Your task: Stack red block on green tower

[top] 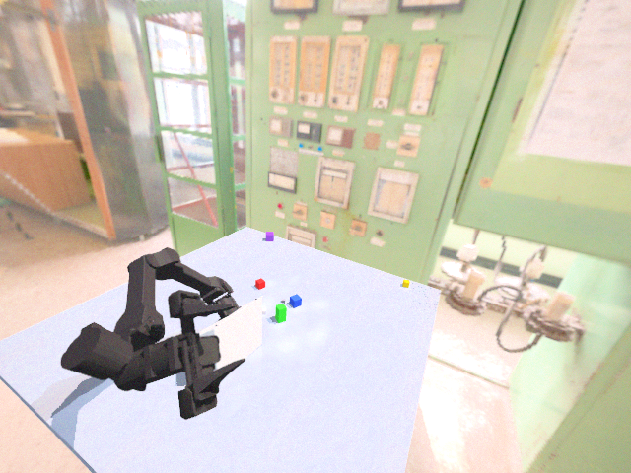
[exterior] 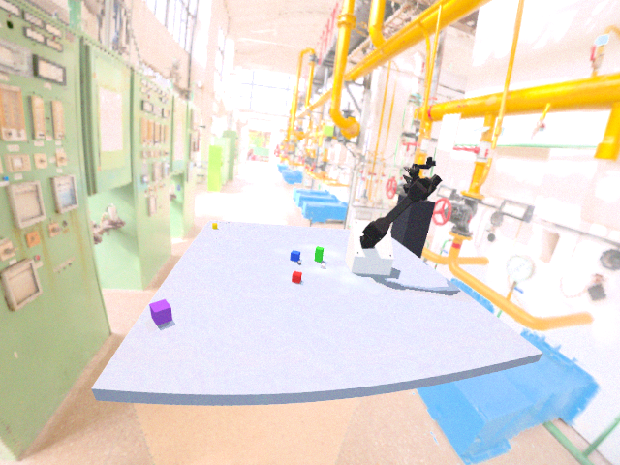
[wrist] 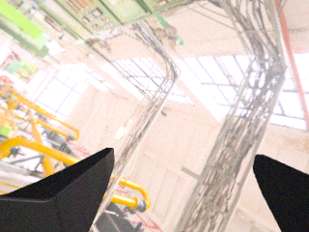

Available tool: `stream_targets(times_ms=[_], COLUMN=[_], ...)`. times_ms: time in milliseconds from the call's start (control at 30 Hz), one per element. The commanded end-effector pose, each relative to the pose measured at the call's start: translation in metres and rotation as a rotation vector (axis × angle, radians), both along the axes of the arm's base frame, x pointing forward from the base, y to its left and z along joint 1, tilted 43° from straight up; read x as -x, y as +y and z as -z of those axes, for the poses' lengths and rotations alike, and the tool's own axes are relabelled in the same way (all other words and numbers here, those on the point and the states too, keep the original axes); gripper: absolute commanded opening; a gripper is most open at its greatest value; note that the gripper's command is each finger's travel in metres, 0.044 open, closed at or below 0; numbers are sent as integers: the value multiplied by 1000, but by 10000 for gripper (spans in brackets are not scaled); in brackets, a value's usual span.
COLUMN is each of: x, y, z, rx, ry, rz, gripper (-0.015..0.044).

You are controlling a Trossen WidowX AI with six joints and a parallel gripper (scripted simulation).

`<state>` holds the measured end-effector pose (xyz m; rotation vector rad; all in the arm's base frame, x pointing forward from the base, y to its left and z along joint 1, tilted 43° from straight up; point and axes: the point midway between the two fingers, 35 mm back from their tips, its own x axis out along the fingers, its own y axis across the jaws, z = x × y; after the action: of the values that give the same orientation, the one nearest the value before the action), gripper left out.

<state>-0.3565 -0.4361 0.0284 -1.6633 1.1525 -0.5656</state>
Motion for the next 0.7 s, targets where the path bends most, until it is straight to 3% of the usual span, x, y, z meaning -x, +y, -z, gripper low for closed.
stream_targets(times_ms=[0, 133, 367, 667], x=[-1, -33, -107, -176], y=[-1, -24, -63, -85], z=[0, 0, -7, -8], rx=[-2, -60, -208, -379], ry=[2, -2, -177, -327], rz=[0, -23, -102, -145], gripper=[426, 440, 440, 440])
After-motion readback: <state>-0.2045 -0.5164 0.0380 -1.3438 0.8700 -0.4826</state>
